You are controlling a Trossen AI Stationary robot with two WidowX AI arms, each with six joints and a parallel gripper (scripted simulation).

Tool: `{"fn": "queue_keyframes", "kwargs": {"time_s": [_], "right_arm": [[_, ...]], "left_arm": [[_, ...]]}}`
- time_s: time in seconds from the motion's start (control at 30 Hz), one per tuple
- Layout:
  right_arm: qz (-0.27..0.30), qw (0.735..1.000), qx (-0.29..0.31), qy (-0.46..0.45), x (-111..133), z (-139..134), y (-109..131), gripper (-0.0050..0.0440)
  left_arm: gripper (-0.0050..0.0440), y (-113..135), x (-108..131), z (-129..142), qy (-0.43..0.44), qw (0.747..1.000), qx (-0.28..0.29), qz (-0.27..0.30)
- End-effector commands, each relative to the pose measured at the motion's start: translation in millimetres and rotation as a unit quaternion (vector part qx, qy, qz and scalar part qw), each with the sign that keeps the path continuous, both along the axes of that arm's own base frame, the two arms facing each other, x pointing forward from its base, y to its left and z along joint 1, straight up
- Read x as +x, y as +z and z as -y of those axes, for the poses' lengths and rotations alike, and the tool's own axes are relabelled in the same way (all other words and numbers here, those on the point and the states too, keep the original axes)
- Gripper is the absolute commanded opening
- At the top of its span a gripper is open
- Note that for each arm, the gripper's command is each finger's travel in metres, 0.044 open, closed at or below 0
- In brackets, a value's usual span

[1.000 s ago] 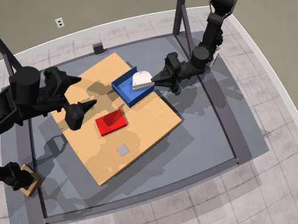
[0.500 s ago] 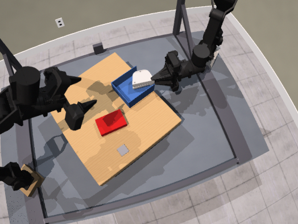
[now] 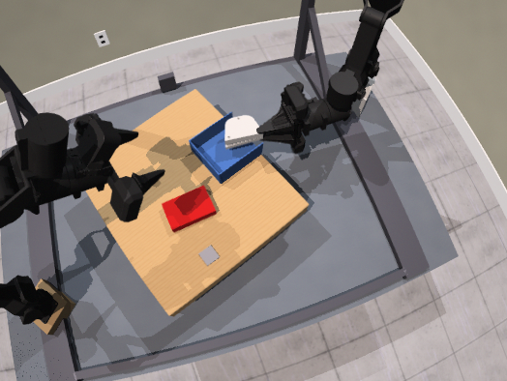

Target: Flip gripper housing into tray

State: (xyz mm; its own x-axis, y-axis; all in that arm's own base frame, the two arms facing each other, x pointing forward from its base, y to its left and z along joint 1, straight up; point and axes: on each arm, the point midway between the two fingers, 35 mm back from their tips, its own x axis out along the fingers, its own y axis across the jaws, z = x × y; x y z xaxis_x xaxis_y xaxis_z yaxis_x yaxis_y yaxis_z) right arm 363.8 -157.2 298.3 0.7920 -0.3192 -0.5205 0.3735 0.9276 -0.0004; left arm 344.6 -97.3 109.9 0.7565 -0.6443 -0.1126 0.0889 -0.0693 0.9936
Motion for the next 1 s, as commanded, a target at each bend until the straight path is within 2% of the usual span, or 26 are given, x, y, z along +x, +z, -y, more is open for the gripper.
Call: {"fn": "queue_keyframes", "kwargs": {"time_s": [0.0,0.97], "right_arm": [[0.011,1.0,-0.005,-0.002,-1,0,10,0.0437],[0.011,1.0,-0.005,-0.002,-1,0,10,0.0437]], "left_arm": [[0.0113,15,3,0,0.0,1.0,0.0,0.017],[0.0113,39,0,0,0.0,1.0,0.0,0.018]]}}
